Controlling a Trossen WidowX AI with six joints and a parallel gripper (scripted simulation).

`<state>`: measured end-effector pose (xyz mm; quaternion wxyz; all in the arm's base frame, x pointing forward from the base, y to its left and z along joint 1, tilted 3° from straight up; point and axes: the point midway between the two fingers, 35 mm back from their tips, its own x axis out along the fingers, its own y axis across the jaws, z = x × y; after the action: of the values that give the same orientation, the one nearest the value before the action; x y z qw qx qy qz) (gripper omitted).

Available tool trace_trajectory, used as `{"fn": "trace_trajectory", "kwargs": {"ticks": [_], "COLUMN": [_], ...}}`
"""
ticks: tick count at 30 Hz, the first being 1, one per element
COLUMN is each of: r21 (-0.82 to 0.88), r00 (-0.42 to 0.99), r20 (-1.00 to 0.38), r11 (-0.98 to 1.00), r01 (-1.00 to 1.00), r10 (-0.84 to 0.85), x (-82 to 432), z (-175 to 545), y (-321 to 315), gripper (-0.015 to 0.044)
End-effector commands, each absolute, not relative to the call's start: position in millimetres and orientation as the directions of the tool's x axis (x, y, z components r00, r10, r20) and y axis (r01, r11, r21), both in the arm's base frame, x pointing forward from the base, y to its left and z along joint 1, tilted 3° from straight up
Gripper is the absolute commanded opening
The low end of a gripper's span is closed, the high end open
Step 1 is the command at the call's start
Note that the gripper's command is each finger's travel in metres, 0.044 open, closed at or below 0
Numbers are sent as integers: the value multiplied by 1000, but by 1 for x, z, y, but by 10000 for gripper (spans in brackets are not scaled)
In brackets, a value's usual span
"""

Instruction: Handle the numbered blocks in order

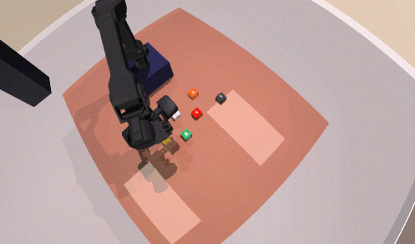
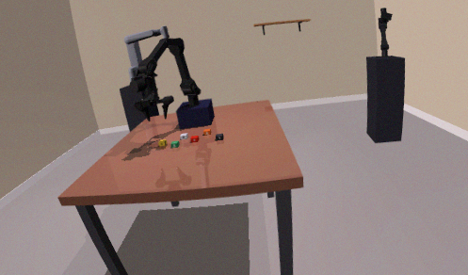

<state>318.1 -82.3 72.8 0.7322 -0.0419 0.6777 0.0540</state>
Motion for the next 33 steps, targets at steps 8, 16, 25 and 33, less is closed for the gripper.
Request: {"fn": "trace_trajectory", "kwargs": {"ticks": [8,16,25,33], "r21": [23,37,45,45], "r00": [83,80,77,77], "r20": [-996,-996,-995,-995], "r11": [989,989,989,989], "r01": [-144,-144,-141,-141], "r10": [35,49,56,56], "x": [335,327,293,300], "z": [77,82,84,16], "y": [-10,121,208,212], "gripper": [400,400,400,400]}}
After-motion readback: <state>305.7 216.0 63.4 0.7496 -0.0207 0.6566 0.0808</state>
